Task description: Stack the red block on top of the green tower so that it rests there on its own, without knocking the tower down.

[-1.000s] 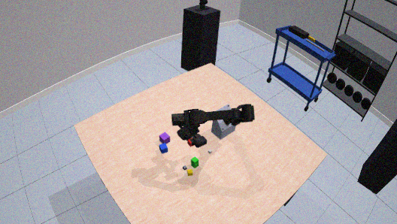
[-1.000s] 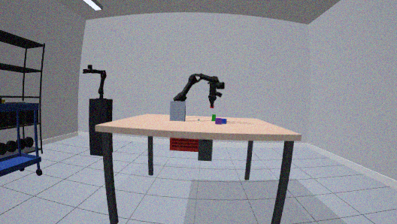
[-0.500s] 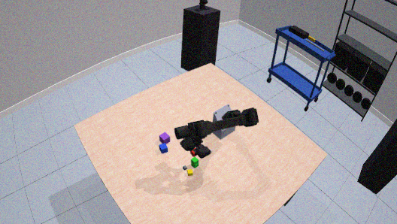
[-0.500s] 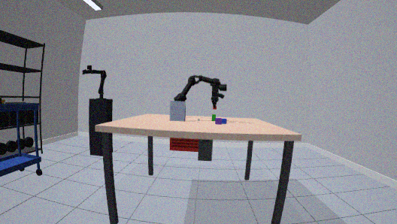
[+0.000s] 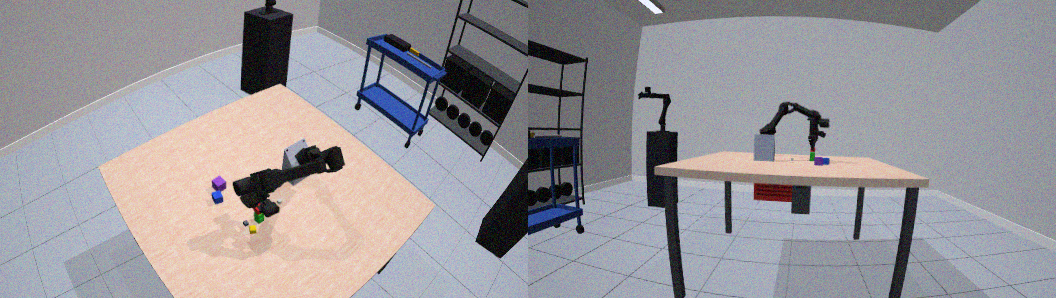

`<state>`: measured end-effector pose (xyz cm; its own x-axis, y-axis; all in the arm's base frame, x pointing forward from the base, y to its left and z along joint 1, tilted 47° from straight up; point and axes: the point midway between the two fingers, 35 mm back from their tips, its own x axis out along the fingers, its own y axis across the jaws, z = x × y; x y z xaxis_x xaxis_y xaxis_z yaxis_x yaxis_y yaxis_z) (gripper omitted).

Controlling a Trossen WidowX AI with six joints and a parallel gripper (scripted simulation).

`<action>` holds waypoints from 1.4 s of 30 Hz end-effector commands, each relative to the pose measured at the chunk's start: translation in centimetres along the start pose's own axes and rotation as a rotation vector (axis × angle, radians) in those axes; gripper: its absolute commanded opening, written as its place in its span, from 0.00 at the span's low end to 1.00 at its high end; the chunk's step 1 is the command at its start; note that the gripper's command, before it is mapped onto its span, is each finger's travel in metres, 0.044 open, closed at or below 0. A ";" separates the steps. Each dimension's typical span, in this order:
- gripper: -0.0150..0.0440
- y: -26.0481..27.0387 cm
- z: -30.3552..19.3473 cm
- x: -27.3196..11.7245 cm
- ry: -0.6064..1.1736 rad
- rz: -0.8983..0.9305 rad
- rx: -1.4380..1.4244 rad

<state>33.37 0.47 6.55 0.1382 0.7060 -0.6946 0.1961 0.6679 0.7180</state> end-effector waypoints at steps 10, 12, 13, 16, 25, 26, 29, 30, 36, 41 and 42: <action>0.25 0.0 -0.1 0.4 0.000 0.007 0.008; 0.25 0.0 -0.1 0.4 0.000 0.007 0.008; 0.25 0.0 -0.1 0.4 0.000 0.007 0.008; 0.25 0.0 -0.1 0.4 0.000 0.007 0.008; 0.25 0.0 -0.1 0.5 0.000 0.007 0.008; 0.25 0.0 -0.1 0.5 0.000 0.007 0.008; 0.25 0.0 -0.1 0.5 0.000 0.007 0.008; 0.25 0.0 -0.1 0.5 0.000 0.007 0.008; 0.34 -0.1 -0.1 0.4 -0.002 0.001 0.003; 0.57 -0.1 -0.1 0.4 -0.002 0.001 0.003; 0.61 -0.1 -0.1 0.4 -0.002 0.001 0.003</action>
<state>33.36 0.71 6.20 0.1404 0.7065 -0.6937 0.1993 0.6661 0.7187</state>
